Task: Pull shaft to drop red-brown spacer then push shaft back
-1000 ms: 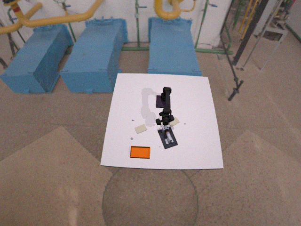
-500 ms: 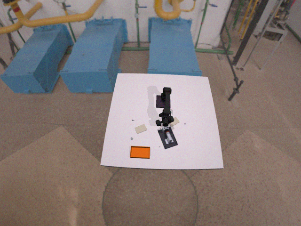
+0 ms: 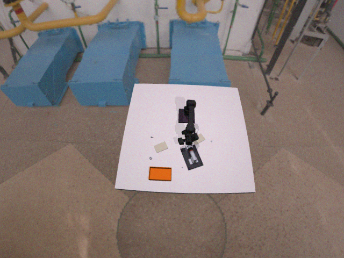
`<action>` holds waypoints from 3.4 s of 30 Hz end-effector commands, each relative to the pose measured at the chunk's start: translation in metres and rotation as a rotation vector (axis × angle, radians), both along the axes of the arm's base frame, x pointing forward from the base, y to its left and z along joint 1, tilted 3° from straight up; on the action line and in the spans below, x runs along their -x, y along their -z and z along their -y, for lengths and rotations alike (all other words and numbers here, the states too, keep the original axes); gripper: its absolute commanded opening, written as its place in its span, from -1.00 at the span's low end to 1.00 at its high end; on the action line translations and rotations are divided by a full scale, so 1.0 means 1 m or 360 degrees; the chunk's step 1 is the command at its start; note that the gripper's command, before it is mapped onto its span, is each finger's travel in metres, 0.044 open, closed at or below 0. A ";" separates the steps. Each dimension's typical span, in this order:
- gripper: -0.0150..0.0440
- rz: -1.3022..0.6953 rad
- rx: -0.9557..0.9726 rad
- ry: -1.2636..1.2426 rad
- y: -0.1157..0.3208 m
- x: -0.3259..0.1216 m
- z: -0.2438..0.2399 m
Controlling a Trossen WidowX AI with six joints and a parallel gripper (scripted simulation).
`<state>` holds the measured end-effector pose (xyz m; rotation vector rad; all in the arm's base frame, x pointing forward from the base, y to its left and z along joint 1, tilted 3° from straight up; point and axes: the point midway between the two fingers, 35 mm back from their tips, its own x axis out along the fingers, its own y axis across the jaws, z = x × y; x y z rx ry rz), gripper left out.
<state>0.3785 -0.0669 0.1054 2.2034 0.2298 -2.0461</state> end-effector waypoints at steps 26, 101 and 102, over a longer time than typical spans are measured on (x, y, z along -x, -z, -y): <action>1.00 0.0004 -0.0005 0.0005 0.001 0.000 0.000; -0.49 0.0002 -0.0004 0.0005 0.019 0.012 0.002; -0.49 0.0002 -0.0004 0.0005 0.019 0.012 0.002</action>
